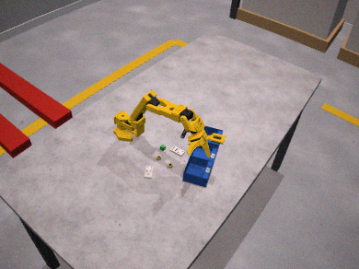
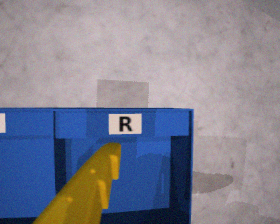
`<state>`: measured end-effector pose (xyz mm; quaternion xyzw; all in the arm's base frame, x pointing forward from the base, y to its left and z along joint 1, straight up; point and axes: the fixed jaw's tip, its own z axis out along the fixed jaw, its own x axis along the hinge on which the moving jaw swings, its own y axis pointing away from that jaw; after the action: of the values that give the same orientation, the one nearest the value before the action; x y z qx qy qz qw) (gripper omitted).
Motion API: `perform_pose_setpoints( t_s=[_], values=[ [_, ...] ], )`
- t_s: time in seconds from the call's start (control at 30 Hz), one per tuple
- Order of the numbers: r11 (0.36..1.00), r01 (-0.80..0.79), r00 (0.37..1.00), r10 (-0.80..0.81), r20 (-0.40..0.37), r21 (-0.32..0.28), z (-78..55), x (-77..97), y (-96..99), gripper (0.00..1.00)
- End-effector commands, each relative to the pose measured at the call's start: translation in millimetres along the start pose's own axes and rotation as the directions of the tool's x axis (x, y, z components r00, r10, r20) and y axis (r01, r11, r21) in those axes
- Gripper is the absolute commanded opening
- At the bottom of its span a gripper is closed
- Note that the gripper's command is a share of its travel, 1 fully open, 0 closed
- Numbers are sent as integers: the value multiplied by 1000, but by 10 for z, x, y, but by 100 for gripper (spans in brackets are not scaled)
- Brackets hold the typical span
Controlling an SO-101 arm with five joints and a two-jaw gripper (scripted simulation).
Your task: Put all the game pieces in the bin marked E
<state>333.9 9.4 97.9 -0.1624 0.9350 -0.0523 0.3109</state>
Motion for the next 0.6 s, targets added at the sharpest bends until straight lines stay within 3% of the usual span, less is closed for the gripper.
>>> perform_pose_setpoints(
  t_s=[0.0,0.27,0.57],
  values=[
    [1000,17,999,-17,39,9,-61,-92,-9,100],
    [1000,17,999,-17,-33,-17,116,53,42,100],
    [1000,16,998,-18,-55,-25,135,96,57,100]
  ],
)
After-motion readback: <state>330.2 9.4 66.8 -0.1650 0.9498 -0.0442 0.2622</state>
